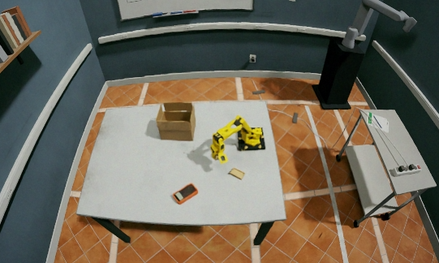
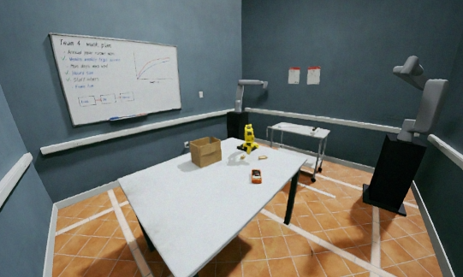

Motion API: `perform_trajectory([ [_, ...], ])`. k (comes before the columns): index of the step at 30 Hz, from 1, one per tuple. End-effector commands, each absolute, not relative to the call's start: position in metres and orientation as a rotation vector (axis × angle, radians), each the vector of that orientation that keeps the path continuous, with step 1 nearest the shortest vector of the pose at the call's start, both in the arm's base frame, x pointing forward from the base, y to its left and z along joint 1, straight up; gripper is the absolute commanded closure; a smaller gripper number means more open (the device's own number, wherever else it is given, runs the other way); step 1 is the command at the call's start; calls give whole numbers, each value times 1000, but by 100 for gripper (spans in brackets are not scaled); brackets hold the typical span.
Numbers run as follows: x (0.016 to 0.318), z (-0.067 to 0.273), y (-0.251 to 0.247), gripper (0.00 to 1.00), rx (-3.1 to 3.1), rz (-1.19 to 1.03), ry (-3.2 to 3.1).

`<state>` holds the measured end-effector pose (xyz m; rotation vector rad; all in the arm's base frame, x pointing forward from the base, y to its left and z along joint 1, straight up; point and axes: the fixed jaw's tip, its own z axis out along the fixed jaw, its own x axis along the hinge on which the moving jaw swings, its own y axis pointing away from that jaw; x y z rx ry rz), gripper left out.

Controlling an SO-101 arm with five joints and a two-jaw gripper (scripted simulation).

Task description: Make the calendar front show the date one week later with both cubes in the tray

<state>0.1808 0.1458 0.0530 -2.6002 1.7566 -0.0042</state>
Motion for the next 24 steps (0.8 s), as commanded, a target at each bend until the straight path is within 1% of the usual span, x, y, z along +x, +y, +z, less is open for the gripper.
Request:
perform_trajectory([
  [1,179,56,151,100,-2607,-10,1715],
  [7,177,56,153,100,-2616,-10,1701],
  [11,167,56,163,100,-2666,-9,1623],
  [14,154,56,176,100,-2729,-7,1514],
  [18,128,56,195,100,-2826,-5,1323],
  [20,128,56,195,100,-2826,-5,1323],
  [24,100,56,210,100,-2911,-3,1125],
])
